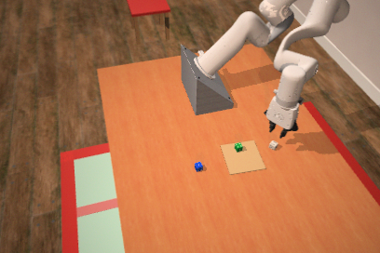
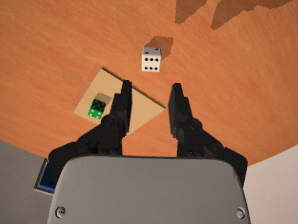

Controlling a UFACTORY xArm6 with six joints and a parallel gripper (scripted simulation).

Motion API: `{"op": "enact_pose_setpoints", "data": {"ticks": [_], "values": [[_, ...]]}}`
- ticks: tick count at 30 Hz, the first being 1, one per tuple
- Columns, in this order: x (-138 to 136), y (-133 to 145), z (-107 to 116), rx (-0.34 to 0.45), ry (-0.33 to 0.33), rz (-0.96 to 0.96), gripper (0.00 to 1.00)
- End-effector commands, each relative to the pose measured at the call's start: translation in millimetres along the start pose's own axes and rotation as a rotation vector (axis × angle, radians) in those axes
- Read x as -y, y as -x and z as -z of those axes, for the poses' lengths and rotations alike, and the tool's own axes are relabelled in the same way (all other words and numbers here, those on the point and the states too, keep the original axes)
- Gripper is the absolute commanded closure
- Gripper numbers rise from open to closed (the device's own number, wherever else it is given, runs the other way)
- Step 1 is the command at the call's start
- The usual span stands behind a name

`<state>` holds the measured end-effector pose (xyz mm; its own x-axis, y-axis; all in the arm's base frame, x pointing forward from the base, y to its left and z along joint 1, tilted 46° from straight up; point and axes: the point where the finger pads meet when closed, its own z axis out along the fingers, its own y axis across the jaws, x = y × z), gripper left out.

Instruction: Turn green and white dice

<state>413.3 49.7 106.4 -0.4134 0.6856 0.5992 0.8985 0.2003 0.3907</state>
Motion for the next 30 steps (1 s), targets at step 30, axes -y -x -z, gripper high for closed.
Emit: {"op": "enact_pose_setpoints", "data": {"ticks": [30], "values": [[-0.9, 0.5, -4.6, 0.001, 0.003, 0.002, 0.58]]}}
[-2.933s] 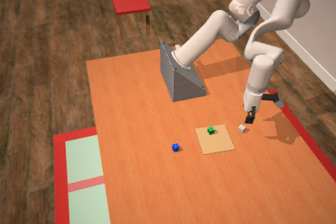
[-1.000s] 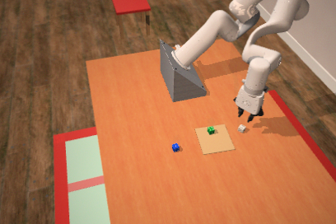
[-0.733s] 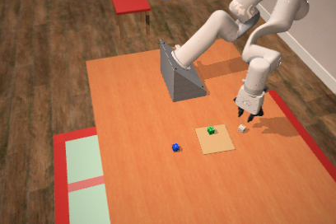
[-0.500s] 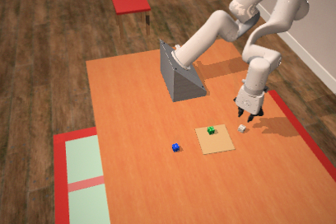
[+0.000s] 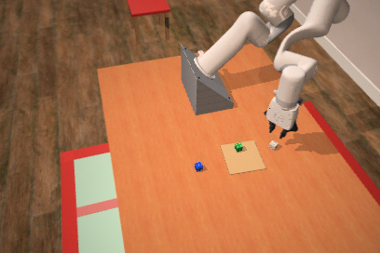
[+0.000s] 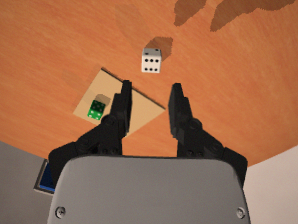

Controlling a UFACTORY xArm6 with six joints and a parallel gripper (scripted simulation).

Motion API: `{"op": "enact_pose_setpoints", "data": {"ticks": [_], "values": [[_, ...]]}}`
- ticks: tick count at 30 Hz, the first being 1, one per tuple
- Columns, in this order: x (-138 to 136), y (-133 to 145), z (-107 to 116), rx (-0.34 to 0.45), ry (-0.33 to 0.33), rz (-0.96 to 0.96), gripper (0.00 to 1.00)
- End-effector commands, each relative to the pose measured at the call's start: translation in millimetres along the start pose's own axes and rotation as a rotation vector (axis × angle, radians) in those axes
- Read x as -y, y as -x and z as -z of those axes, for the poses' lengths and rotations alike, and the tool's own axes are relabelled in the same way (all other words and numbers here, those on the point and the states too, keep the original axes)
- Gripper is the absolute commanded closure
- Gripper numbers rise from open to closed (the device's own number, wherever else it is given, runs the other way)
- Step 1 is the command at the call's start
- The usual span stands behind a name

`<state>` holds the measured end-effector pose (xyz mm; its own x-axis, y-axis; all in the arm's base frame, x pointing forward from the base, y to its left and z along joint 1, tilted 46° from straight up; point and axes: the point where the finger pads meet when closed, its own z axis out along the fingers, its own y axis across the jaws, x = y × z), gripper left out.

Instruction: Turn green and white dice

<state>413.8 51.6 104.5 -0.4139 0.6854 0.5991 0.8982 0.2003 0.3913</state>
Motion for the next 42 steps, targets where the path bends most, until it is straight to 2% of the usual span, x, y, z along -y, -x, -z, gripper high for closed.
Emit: {"op": "enact_pose_setpoints", "data": {"ticks": [1, 23, 42], "values": [[-0.9, 0.5, -3.0, 0.002, 0.002, 0.001, 0.58], [-0.4, 1.0, -33.1, 0.002, 0.002, 0.001, 0.58], [-0.2, 1.2, -47.8, 0.002, 0.002, 0.001, 0.58]]}}
